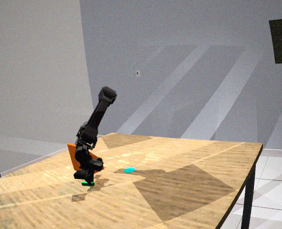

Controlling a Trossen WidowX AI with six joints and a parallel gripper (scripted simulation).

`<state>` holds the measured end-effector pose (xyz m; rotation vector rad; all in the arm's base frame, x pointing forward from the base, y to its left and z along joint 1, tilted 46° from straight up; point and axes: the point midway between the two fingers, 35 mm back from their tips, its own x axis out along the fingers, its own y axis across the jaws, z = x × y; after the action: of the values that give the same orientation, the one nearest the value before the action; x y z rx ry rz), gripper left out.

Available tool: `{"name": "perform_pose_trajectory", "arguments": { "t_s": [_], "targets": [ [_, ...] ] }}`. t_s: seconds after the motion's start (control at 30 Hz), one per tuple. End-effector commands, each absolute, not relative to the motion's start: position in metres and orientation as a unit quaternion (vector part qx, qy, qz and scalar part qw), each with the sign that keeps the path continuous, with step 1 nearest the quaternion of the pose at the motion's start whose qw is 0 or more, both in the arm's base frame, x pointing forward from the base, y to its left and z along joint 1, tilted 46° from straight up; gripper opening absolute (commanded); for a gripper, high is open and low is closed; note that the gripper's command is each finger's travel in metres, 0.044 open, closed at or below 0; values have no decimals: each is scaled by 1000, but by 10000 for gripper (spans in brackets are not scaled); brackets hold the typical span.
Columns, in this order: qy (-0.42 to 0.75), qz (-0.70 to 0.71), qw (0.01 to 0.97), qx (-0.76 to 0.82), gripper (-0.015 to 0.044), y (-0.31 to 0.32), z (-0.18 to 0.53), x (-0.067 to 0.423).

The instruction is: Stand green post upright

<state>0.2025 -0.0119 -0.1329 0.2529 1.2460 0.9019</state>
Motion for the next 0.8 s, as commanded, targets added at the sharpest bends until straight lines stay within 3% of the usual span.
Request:
{"name": "perform_pose_trajectory", "arguments": {
  "t_s": [0.0, 0.77],
  "targets": [
    [561, 406, 712, 117, 23, -11, -133, 202],
    [569, 386, 718, 109, 23, -42, -117, 207]
  ]
}}
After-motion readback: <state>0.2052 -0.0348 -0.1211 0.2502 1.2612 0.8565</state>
